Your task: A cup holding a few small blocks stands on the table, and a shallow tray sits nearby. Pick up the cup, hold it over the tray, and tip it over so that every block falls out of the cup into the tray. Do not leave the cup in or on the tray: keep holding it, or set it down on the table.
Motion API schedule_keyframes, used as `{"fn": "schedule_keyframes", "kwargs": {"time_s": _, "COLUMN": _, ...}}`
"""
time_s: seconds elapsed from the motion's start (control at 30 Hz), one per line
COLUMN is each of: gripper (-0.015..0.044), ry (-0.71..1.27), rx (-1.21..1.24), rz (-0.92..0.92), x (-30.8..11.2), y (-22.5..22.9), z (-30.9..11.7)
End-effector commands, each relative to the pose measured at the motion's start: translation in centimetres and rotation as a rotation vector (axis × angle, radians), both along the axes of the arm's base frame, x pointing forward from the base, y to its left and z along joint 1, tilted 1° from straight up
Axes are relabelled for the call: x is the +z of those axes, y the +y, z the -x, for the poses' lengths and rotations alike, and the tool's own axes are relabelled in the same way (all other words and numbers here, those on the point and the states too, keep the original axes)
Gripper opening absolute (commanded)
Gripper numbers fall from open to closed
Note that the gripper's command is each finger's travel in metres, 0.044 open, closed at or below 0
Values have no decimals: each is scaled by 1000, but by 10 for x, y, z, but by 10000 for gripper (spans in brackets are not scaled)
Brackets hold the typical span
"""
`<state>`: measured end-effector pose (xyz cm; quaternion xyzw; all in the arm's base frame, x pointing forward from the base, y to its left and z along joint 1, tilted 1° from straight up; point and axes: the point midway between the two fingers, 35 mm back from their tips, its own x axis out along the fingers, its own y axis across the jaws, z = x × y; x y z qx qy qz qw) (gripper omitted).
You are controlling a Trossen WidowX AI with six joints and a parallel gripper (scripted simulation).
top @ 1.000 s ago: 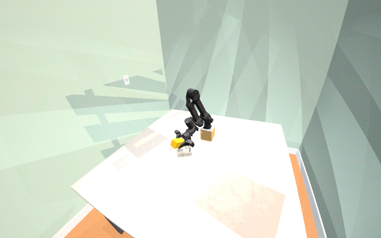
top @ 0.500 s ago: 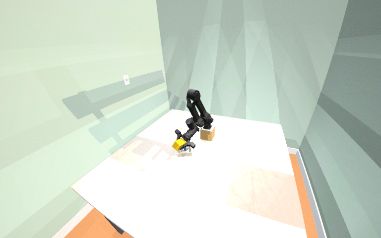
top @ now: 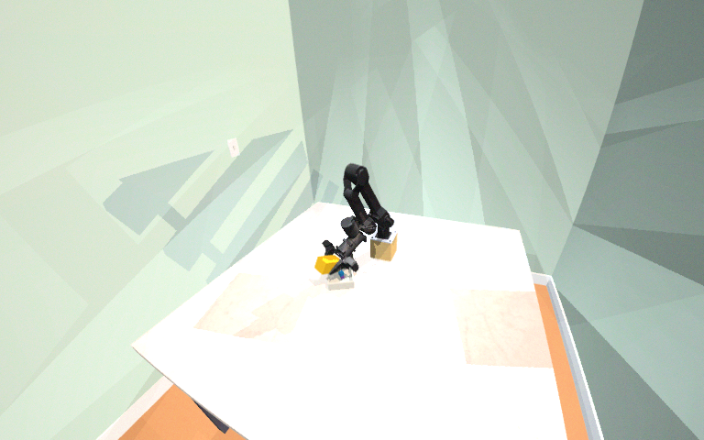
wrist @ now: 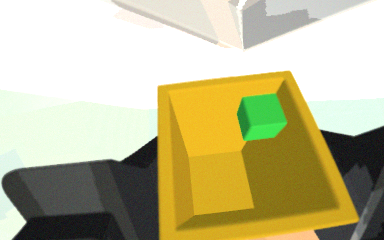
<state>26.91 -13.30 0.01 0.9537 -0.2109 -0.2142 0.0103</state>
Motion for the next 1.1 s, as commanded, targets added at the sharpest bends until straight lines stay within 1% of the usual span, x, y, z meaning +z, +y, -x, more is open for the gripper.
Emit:
{"fn": "schedule_keyframes", "kwargs": {"time_s": 0.0, "gripper": 0, "ry": -14, "rx": -6, "rz": -17, "x": 1, "y": 0, "z": 0}}
{"fn": "schedule_keyframes", "kwargs": {"time_s": 0.1, "gripper": 0, "ry": 14, "rx": 20, "rz": 37, "x": 1, "y": 1, "z": -1}}
{"fn": "schedule_keyframes", "kwargs": {"time_s": 0.33, "gripper": 0, "ry": 147, "rx": 145, "rz": 290, "x": -1, "y": 10, "z": -4}}
{"fn": "schedule_keyframes", "kwargs": {"time_s": 0.5, "gripper": 0, "ry": 121, "rx": 123, "rz": 232, "x": -2, "y": 9, "z": -3}}
{"fn": "schedule_keyframes", "kwargs": {"time_s": 1.07, "gripper": 0, "ry": 121, "rx": 124, "rz": 232, "x": -2, "y": 9, "z": -3}}
